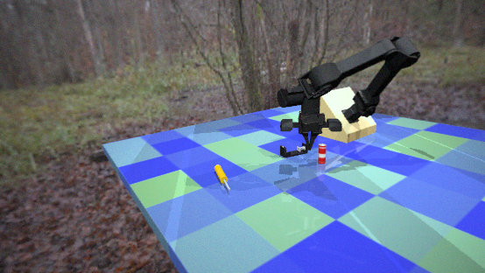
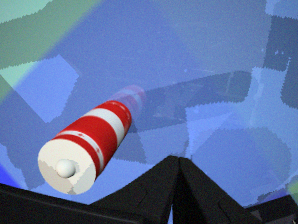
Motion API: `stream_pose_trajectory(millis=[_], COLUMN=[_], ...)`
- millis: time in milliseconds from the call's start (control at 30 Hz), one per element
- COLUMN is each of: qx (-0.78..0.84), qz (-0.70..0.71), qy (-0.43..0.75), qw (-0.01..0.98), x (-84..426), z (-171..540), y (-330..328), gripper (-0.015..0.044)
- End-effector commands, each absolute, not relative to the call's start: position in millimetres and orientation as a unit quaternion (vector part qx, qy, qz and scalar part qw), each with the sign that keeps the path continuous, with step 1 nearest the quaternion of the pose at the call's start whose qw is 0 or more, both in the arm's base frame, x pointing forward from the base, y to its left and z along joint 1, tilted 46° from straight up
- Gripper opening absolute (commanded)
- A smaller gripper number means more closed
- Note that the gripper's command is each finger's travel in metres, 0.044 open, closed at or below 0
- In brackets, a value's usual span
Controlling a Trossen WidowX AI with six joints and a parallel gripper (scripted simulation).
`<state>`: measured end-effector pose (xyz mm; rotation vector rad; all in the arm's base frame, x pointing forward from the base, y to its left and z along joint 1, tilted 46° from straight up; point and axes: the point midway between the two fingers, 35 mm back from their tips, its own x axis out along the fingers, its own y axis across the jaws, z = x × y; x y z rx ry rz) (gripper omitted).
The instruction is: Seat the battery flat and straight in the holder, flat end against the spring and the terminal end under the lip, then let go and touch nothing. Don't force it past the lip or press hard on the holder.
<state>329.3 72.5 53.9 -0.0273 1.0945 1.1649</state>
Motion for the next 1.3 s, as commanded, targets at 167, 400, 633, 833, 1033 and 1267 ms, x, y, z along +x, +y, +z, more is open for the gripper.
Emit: stream_pose_trajectory(millis=[167,400,633,833,1033,1267], qx=[-0.010,-0.010,-0.010,-0.009,-0.009,-0.009], qz=[0.520,0.520,0.520,0.520,0.520,0.520], qy=[0.488,0.488,0.488,0.488,0.488,0.488], qw=[0.701,0.701,0.701,0.701,0.701,0.701], x=[324.6,316.7,308.6,301.4,294.0,285.2], z=[55.6,61.8,67.7,72.3,76.7,81.4], y=[79.9,85.4,90.8,95.2,99.5,104.2], gripper=[0.0000,0.0000,0.0000,0.0000,0.0000,0.0000])
